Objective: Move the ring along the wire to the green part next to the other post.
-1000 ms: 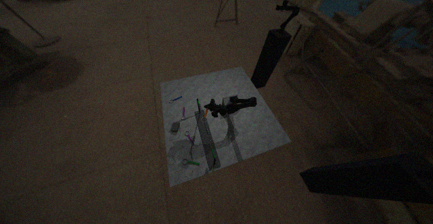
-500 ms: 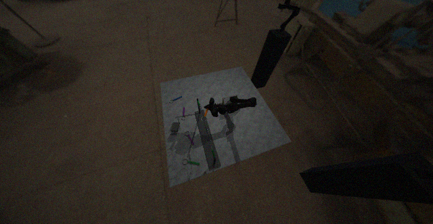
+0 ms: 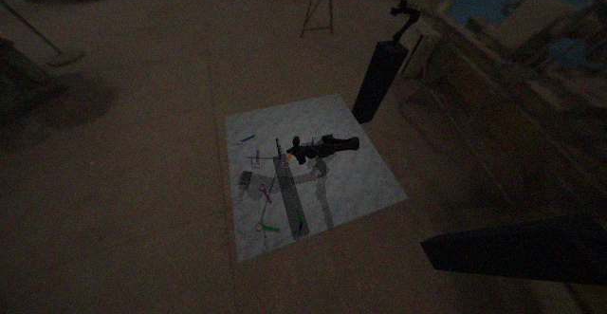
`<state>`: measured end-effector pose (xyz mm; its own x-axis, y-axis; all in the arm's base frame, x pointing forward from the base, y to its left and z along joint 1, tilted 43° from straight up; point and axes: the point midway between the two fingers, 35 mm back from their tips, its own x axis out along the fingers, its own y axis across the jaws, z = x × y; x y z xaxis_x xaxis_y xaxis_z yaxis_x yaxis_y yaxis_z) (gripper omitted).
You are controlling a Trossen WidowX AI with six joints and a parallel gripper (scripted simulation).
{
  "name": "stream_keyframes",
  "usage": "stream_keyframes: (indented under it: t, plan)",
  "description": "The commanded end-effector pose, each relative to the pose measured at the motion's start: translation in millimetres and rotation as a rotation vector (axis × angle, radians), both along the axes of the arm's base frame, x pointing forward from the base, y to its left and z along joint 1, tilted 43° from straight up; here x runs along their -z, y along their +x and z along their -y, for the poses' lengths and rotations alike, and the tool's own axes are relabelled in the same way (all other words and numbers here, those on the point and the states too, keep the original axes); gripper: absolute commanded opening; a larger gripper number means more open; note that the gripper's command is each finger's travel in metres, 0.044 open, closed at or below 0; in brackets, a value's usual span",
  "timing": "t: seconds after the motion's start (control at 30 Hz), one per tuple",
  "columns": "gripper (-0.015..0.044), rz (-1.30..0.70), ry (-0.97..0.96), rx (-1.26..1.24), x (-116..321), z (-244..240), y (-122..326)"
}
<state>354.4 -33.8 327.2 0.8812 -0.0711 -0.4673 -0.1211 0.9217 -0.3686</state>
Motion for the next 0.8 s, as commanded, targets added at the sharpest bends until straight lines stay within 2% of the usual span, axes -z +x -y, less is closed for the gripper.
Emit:
stream_keyframes:
  t: [0.0,0.77]
  plan:
    - [-0.0150,-0.002,0.060,0.001,1,-1,0]
    - [-0.0150,-0.009,0.362,-0.006,4,-12,0]
